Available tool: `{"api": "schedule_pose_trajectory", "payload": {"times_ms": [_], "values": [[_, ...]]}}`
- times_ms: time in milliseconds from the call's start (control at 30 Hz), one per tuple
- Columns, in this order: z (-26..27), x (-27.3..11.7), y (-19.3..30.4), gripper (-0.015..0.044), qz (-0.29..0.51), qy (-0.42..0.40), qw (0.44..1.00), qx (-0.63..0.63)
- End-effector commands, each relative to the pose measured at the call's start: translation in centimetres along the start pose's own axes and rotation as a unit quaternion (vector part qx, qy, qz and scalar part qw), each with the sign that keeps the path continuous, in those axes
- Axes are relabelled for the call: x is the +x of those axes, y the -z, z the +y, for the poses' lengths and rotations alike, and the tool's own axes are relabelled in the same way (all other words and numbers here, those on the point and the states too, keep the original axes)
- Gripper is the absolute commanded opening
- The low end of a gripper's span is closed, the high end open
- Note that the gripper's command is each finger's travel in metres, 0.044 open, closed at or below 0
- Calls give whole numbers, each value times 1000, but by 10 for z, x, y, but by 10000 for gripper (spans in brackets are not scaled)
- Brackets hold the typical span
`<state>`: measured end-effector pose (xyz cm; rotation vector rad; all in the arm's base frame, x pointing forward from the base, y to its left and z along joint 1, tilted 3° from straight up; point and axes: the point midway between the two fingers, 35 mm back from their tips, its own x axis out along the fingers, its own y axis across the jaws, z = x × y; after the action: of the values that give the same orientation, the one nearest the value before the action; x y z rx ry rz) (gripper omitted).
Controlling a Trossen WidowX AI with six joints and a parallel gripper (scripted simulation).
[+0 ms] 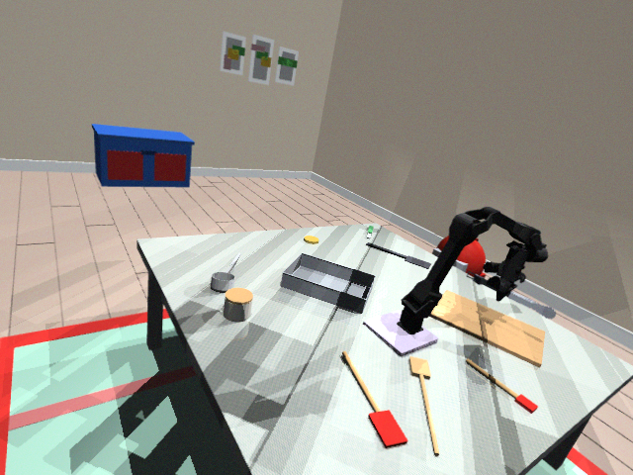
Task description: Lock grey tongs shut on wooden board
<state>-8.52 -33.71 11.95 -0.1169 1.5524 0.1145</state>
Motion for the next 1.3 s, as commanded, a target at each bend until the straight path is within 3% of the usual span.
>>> {"api": "schedule_pose_trajectory", "payload": {"times_ms": [0,1267], "values": [[-1,7,-1,-150,-2,2,1000,-2],[5,60,-3,-150,-2,1,1000,-2]]}}
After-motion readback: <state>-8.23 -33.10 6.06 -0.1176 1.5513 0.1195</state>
